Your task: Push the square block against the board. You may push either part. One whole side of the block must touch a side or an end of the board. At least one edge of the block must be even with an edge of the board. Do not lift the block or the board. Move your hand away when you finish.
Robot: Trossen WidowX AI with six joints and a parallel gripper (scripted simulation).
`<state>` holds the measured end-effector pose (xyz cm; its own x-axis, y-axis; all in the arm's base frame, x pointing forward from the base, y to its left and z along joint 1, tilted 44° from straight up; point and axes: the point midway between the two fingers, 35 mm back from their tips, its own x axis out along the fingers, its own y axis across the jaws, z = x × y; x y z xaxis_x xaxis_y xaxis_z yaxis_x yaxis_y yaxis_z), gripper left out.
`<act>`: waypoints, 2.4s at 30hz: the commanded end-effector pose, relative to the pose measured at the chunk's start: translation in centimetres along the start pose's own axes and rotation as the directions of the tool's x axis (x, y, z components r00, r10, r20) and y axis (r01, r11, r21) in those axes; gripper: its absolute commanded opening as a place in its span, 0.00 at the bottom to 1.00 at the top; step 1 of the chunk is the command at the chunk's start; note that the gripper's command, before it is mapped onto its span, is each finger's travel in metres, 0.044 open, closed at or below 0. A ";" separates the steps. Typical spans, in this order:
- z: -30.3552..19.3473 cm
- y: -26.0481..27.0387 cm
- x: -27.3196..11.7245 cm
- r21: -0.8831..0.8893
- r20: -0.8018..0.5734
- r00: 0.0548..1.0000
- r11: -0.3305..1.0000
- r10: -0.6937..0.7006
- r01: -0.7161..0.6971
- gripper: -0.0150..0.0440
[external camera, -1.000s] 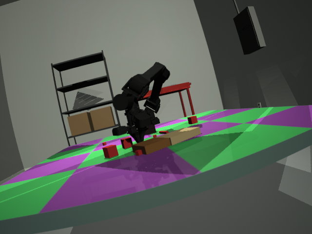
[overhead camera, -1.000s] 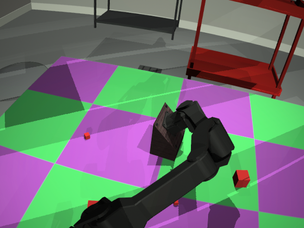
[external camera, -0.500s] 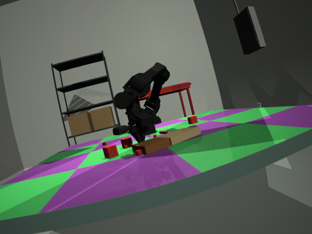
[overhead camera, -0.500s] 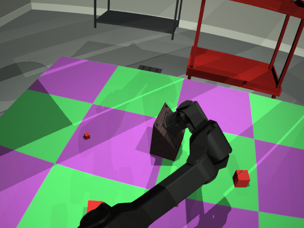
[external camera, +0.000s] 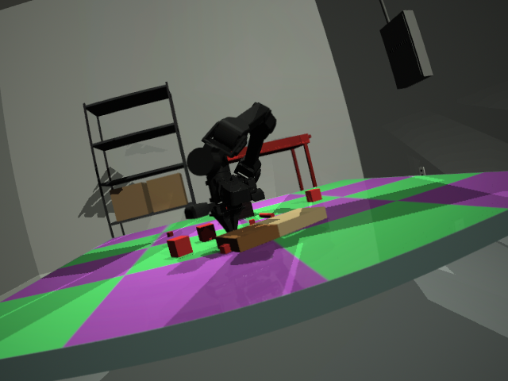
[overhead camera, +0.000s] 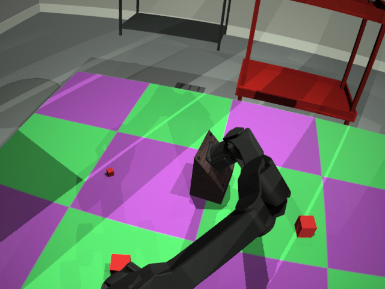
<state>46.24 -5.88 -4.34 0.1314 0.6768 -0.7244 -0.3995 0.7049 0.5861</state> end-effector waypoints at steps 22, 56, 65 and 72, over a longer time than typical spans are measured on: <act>-3.5 -0.1 0.1 -0.001 0.003 1.000 1.000 0.003 -0.003 0.25; 0.6 6.8 -5.5 0.503 0.001 1.000 0.864 -0.016 0.014 0.25; 2.9 11.4 -5.5 0.738 0.001 1.000 0.674 -0.016 0.010 0.25; 4.3 15.0 -5.5 0.877 0.002 1.000 0.480 -0.011 0.003 0.25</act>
<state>43.58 0.97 8.93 0.1350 0.6655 -0.7341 0.5371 0.5735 0.6186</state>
